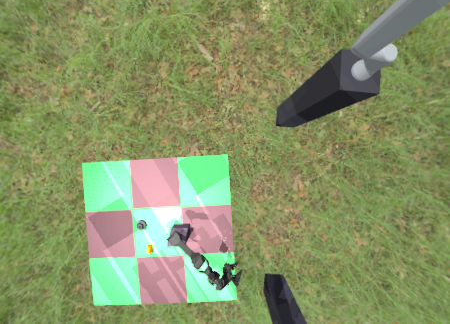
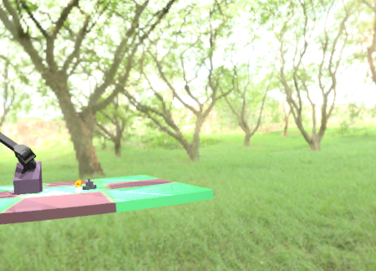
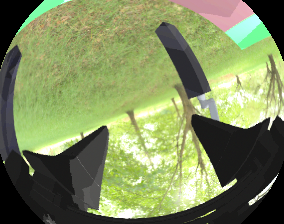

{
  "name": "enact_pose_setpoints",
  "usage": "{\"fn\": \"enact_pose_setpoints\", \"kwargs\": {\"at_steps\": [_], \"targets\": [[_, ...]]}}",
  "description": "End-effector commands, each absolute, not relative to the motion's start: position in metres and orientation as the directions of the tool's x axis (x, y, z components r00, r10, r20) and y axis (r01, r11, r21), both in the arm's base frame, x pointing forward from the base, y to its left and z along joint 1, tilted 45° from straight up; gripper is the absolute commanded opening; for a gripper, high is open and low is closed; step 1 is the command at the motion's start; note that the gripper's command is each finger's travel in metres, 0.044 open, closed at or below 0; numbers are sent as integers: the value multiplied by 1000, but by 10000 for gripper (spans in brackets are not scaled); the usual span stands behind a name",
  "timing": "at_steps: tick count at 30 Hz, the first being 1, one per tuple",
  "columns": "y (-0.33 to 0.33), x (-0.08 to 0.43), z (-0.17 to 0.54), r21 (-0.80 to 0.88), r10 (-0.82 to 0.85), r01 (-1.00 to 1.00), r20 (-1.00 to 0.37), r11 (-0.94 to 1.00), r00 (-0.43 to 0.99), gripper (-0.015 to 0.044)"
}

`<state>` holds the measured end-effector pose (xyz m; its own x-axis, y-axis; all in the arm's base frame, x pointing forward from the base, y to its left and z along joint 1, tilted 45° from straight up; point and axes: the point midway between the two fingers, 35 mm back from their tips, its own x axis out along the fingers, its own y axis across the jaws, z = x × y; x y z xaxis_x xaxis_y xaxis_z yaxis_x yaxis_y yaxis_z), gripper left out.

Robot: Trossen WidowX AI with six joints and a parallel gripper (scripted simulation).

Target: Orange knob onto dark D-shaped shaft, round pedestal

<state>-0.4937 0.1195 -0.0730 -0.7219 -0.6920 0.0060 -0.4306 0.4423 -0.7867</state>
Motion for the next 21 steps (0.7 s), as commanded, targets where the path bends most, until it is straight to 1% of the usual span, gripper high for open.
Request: {"fn": "enact_pose_setpoints", "kwargs": {"at_steps": [1,2,4,7,11,13,16,19,21], "targets": [[125,-494,-74,-797,-679,-412,3,441,-734,426],[140,-494,-76,-827,-641,-356,-6,434,-768,440],[197,-487,-86,-915,-487,-153,-53,373,-872,440],[243,-475,-97,-959,-351,2,-105,282,-930,440],[320,-437,-119,-974,-110,222,-226,46,-968,440],[354,-409,-133,-950,0,296,-297,-102,-955,440],[396,-361,-153,-879,142,347,-409,-329,-901,440],[430,-307,-173,-776,257,330,-523,-538,-812,440],[447,-268,-186,-694,316,283,-601,-662,-734,440]]}}
